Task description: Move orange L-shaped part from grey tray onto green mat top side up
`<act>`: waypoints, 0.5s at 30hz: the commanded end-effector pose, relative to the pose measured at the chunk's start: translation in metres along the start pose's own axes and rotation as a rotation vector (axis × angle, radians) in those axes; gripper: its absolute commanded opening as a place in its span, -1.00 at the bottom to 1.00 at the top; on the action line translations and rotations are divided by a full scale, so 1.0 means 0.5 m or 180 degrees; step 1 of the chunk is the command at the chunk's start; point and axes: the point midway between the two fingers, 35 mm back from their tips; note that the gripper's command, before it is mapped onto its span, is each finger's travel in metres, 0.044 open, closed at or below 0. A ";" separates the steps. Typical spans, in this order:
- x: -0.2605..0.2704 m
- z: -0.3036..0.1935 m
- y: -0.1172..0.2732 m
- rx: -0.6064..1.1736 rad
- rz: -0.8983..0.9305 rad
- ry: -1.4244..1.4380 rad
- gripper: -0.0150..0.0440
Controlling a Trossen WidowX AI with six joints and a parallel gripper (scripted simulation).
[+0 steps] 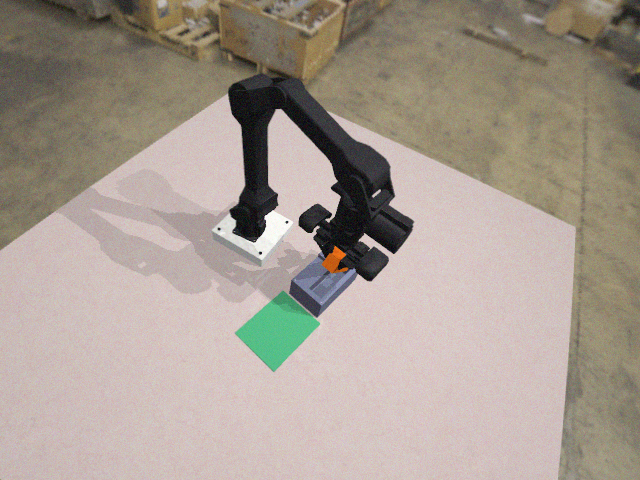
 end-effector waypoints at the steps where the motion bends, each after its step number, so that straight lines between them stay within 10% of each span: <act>1: -0.004 0.001 0.019 -0.0012 -0.0028 0.0014 -0.49; 15: -0.003 0.001 0.054 -0.0012 -0.0028 0.0014 -0.49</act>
Point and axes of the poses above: the point midway between the two fingers, 35 mm back from their tips, its own y axis back along the fingers, its own x axis across the jaws, z = x × y, and after that the axes turned 3 degrees about y, right-handed
